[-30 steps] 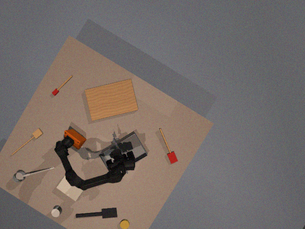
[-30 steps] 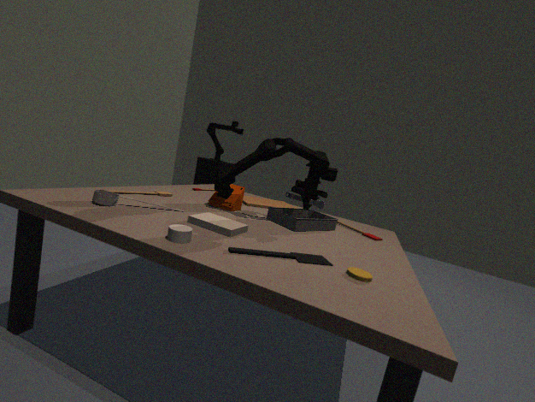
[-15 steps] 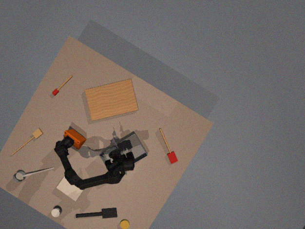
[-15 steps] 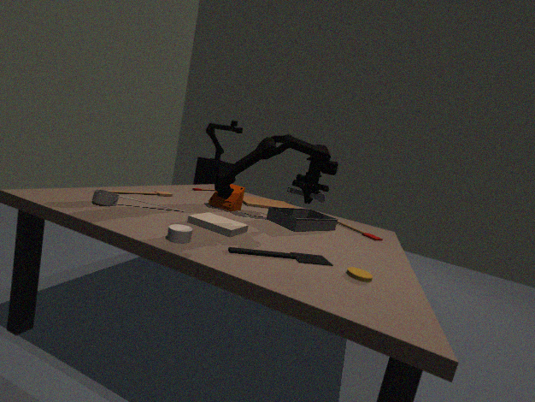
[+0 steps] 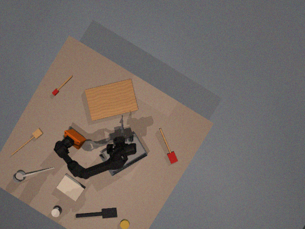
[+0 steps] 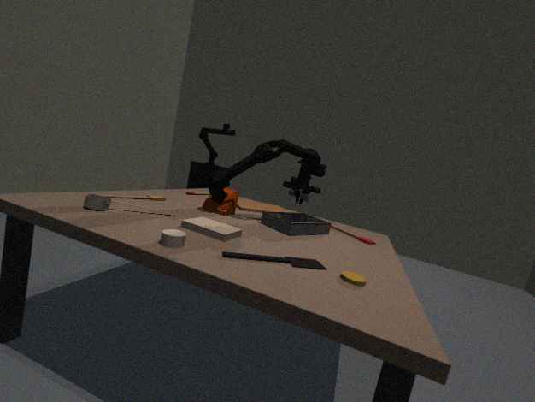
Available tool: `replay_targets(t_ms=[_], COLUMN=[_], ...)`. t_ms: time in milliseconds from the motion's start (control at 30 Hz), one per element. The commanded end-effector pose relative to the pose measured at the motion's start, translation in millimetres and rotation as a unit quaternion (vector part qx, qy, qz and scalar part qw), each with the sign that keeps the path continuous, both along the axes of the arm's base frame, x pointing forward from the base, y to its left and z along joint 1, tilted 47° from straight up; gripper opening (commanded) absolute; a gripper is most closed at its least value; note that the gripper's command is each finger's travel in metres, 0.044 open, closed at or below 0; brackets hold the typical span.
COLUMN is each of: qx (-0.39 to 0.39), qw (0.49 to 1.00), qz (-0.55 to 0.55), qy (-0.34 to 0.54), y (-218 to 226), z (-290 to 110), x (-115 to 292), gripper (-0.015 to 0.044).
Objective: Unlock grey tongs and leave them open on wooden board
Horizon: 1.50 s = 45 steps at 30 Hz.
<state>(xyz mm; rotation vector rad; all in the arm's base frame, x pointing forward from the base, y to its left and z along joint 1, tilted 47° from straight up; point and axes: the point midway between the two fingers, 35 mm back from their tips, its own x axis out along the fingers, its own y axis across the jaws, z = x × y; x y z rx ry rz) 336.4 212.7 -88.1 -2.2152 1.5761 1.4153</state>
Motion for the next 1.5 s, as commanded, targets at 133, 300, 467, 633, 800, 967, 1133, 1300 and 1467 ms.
replay_targets(t_ms=[133, 300, 467, 633, 800, 967, 1133, 1300, 1467], qx=[0.008, 0.011, 0.012, 0.012, 0.012, 0.019, 0.030, 0.040, 0.050], qw=[0.995, 0.987, 0.975, 0.968, 0.967, 0.957, 0.937, 0.914, 0.888], qz=[-0.071, -0.115, -0.159, -0.181, -0.182, -0.207, -0.245, -0.284, -0.322], qy=[-0.068, -0.110, -0.153, -0.175, -0.176, -0.204, -0.246, -0.286, -0.324], y=[27, 42, 54, 60, 60, 70, 84, 96, 105], z=[-26, -43, -59, -68, -68, -74, -84, -93, -102], x=[-27, -46, -66, -76, -77, -93, -121, -149, -177], gripper=[-0.0150, -0.0150, -0.0150, -0.0150, -0.0150, -0.0150, -0.0150, -0.0150, -0.0150])
